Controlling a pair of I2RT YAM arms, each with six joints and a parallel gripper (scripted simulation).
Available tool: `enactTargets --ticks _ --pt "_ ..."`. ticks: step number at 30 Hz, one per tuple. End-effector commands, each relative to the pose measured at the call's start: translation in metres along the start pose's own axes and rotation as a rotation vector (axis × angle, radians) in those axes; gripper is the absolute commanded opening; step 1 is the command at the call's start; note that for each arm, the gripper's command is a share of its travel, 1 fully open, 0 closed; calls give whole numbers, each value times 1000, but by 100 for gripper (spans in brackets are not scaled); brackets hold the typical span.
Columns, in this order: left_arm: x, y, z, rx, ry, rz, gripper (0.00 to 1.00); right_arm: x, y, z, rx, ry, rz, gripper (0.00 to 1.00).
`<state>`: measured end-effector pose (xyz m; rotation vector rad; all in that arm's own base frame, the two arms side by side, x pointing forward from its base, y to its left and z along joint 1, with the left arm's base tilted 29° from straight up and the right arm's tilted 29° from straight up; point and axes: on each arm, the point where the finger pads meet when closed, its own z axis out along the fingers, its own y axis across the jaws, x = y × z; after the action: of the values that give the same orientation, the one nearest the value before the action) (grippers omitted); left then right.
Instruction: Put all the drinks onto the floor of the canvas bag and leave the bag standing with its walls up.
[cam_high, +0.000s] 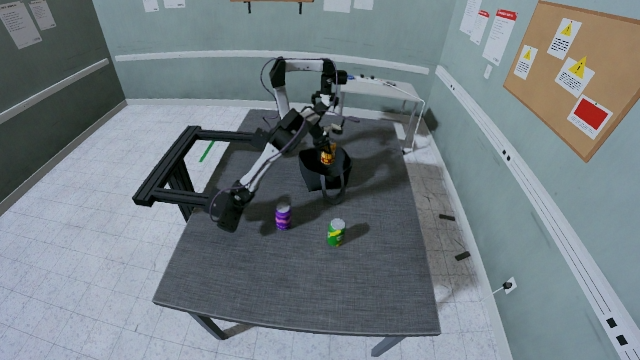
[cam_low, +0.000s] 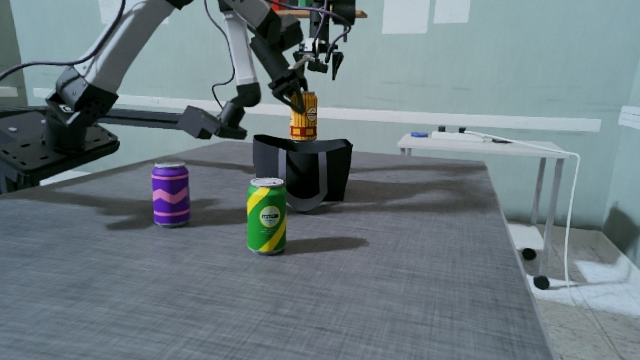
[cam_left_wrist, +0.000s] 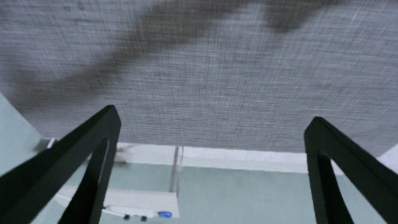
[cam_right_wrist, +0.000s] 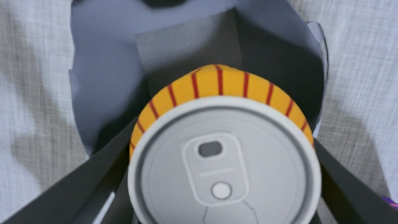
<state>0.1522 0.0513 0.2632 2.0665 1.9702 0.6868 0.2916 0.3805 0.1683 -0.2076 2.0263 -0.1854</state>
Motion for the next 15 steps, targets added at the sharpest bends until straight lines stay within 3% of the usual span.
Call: enactTargets --ticks 1,8,11,13,15 --pt "0 3 1 -13 6 -3 100 -32 -3 -4 -48 -54 111 70" --pt "0 3 1 -13 6 -3 100 -21 -1 8 -27 -58 97 70" --pt "0 3 1 -13 6 -3 100 -22 5 -2 -38 -68 88 70" --pt "0 3 1 -13 6 -3 100 6 9 25 -18 -22 46 70" --pt "0 3 1 -13 6 -3 100 0 8 19 -24 -39 52 70"
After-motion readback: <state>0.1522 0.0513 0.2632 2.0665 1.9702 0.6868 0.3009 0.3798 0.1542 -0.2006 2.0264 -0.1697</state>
